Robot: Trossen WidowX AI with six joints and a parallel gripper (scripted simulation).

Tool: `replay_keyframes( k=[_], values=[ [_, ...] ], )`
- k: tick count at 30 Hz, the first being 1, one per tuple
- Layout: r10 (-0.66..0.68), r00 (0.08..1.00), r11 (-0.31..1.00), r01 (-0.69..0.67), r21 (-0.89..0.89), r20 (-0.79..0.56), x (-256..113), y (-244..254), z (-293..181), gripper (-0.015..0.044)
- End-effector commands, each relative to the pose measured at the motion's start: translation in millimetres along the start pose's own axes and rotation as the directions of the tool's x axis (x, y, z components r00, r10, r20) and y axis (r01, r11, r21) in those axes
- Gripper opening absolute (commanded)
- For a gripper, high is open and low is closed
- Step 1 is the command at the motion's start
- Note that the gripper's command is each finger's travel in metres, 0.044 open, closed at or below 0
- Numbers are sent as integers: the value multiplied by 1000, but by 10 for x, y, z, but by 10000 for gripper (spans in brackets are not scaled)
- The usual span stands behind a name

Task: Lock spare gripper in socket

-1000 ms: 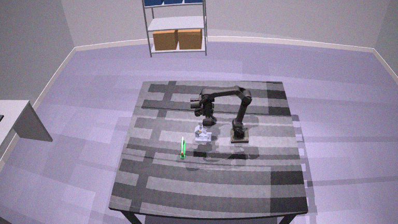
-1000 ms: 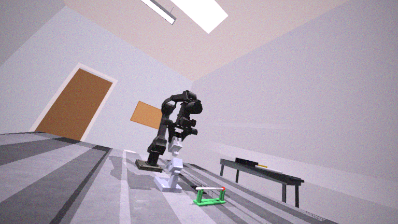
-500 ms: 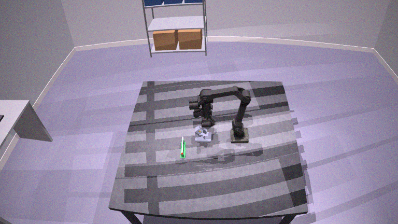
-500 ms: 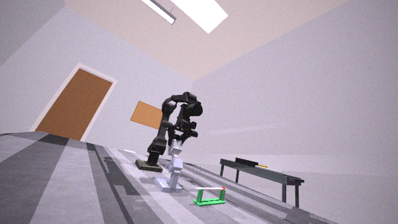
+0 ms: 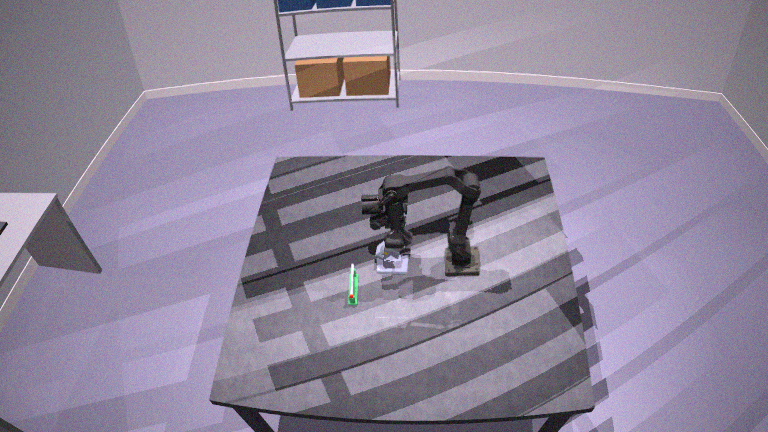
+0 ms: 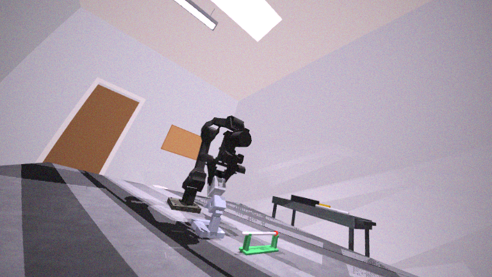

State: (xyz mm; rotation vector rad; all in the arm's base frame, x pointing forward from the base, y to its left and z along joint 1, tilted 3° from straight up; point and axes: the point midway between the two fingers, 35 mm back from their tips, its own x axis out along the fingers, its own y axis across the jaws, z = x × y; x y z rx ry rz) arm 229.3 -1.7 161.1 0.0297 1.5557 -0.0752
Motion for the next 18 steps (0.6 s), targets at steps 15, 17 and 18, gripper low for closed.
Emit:
replay_keyframes(
  k=[15, 17, 18],
  values=[
    [2, 1000, 1000, -2, -3, 8, 165, 2, 167, 0],
    [2, 1000, 1000, -2, -3, 8, 172, 2, 174, 0],
    [2, 1000, 1000, -2, -3, 8, 172, 2, 174, 0]
  ],
)
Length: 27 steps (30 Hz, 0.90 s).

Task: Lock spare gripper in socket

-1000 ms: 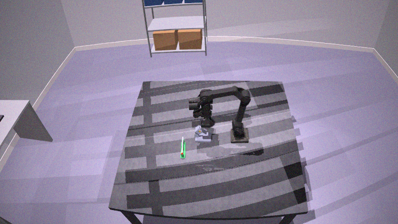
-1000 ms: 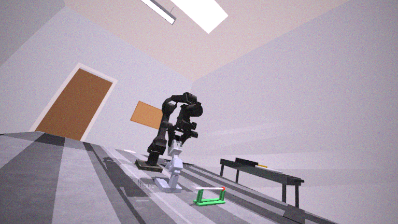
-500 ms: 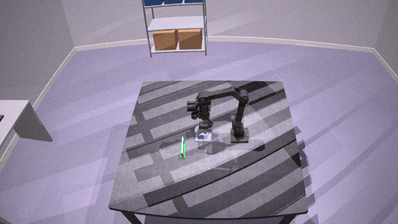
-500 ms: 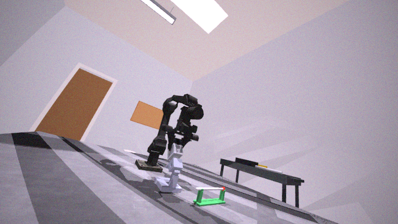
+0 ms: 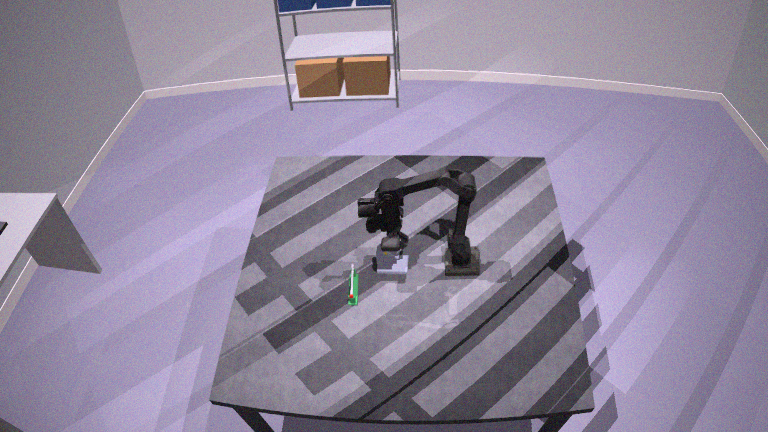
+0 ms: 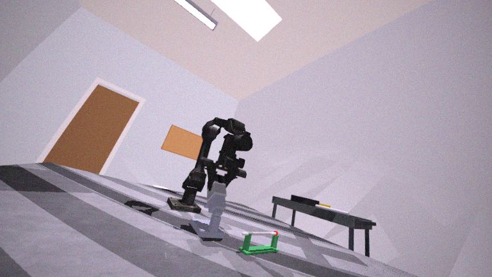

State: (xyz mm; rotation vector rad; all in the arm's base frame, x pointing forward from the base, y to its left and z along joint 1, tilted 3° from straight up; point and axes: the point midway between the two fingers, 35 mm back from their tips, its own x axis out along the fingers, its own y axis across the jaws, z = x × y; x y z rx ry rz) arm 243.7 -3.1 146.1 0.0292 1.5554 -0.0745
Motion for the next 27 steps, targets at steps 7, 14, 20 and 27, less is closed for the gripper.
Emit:
replay_keyframes(
  k=[7, 14, 20, 27],
  values=[
    [0, 1000, 1000, 0, 0, 0, 2, 0, 1, 0],
    [0, 1000, 1000, 0, 0, 0, 2, 0, 1, 79],
    [0, 1000, 1000, 0, 0, 0, 2, 0, 1, 236],
    [0, 1000, 1000, 0, 0, 0, 2, 0, 1, 420]
  ],
)
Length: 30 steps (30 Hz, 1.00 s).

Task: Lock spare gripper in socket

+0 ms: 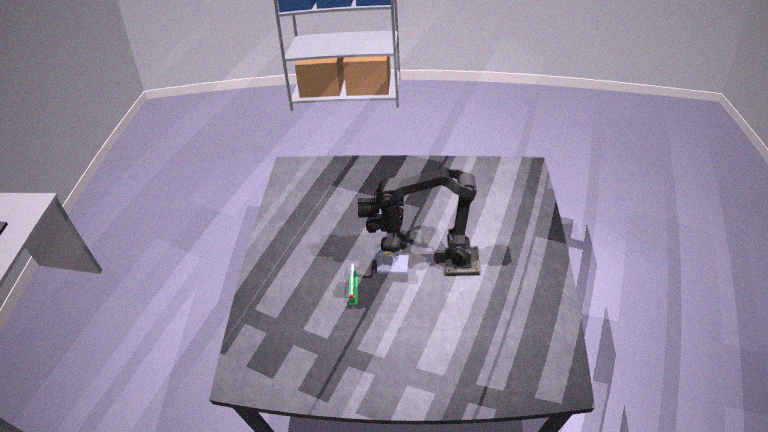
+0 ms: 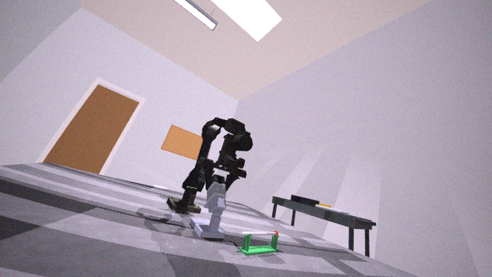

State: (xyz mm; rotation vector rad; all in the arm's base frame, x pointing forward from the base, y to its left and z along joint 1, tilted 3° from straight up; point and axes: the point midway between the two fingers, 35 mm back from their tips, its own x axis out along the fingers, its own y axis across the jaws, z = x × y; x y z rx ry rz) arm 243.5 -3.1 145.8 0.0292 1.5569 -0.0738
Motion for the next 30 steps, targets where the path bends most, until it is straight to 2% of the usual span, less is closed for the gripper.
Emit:
replay_keyframes(
  k=[1, 30],
  values=[
    [0, 1000, 1000, 0, 0, 2, -2, 0, 2, 440],
    [-3, 1000, 1000, 2, -13, -30, -316, -5, -412, 440]
  ],
)
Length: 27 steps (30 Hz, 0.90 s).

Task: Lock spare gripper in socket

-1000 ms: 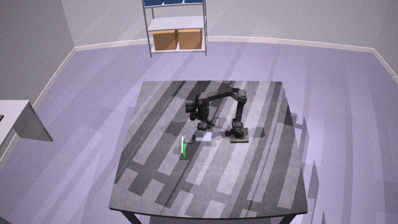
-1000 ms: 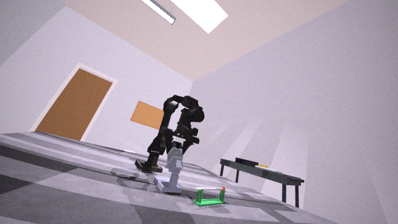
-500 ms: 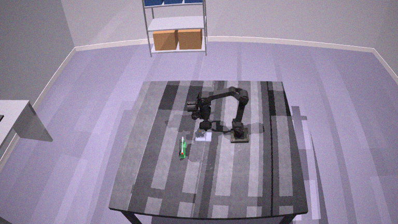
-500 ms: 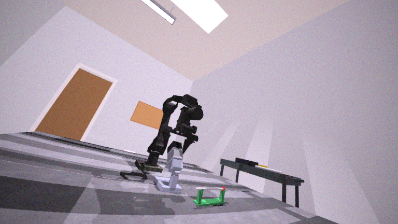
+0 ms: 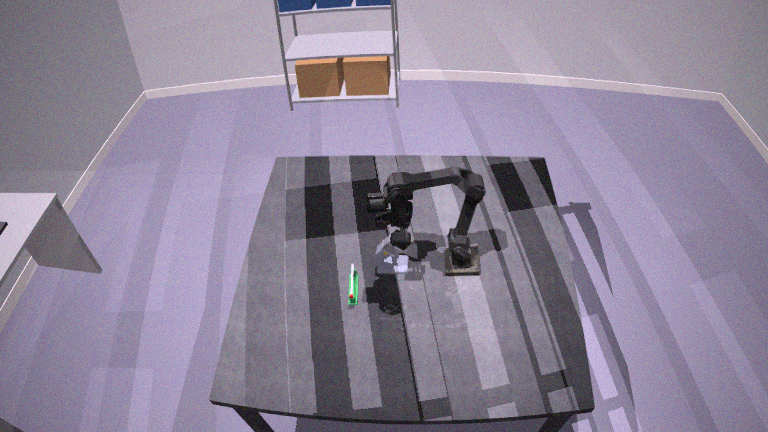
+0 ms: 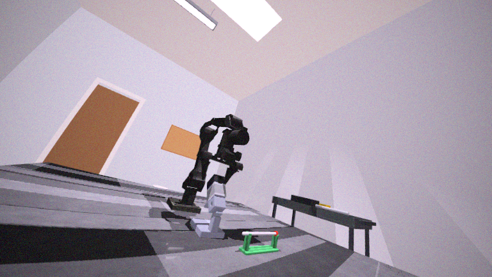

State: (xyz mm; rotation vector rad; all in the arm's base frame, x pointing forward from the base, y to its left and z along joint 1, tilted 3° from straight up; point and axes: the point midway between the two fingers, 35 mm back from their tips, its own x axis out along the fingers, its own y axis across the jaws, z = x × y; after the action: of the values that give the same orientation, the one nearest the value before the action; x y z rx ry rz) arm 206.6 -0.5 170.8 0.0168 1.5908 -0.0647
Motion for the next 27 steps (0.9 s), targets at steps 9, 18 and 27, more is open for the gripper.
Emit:
replay_keyframes(
  k=[9, 18, 27],
  values=[
    [-1, 1000, 1000, 1, -4, -11, -146, 1, -187, 440],
    [2, 1000, 1000, -2, -6, 16, -211, 0, -316, 440],
    [9, 996, 1000, -9, -6, 89, -346, -6, -334, 440]
  ],
)
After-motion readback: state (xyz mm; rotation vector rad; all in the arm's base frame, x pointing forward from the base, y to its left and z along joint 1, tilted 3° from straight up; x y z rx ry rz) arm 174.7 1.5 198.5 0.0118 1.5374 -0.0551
